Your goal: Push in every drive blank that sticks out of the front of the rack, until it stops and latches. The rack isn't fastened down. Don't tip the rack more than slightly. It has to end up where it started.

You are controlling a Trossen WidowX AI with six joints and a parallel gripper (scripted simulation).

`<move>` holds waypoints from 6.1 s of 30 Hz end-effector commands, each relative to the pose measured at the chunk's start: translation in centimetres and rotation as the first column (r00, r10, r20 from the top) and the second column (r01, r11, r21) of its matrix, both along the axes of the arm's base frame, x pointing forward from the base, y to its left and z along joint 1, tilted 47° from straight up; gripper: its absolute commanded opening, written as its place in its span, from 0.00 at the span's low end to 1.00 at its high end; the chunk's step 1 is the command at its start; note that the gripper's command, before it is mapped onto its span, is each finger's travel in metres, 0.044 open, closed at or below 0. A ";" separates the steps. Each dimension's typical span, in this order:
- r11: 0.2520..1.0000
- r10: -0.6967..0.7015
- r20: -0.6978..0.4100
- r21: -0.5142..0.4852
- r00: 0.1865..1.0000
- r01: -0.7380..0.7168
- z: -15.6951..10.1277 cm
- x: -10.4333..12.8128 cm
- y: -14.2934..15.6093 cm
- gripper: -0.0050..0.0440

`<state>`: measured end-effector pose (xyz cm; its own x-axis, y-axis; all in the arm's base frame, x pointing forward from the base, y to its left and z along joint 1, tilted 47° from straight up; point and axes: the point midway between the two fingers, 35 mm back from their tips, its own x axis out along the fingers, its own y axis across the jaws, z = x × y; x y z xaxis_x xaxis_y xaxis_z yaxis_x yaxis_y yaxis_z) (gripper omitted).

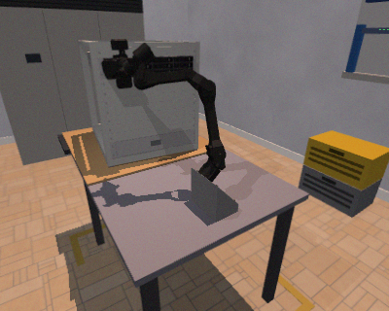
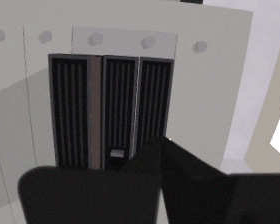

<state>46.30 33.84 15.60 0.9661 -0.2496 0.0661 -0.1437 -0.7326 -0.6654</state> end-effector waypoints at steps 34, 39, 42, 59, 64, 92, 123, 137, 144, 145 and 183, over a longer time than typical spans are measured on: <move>1.000 -0.007 0.019 0.020 1.000 0.007 0.6 -0.9 -1.5 0.00; 1.000 -0.007 0.019 0.020 1.000 0.007 -0.1 -1.3 -2.5 0.00; 1.000 -0.007 0.019 0.020 1.000 0.007 -0.1 -1.2 -2.5 0.00; 1.000 -0.007 0.019 0.020 1.000 0.007 0.1 0.3 -2.9 0.00; 1.000 -0.007 0.019 0.020 1.000 0.007 0.1 0.3 -2.9 0.00; 1.000 -0.007 0.019 0.020 1.000 0.007 0.1 0.5 -2.4 0.00; 1.000 -0.007 0.019 0.020 1.000 0.007 -0.3 2.0 -2.7 0.00; 1.000 -0.007 0.019 0.020 1.000 0.007 -0.3 2.5 -2.9 0.00; 1.000 -0.007 0.019 0.020 1.000 0.007 -0.2 3.5 -3.2 0.00; 1.000 -0.007 0.019 0.020 1.000 0.007 -0.2 3.5 -3.2 0.00; 1.000 -0.007 0.019 0.020 1.000 0.007 -0.1 4.0 -3.4 0.00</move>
<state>50.16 30.15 14.64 0.9630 -0.2607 0.0680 -0.1501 -0.7288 -0.6681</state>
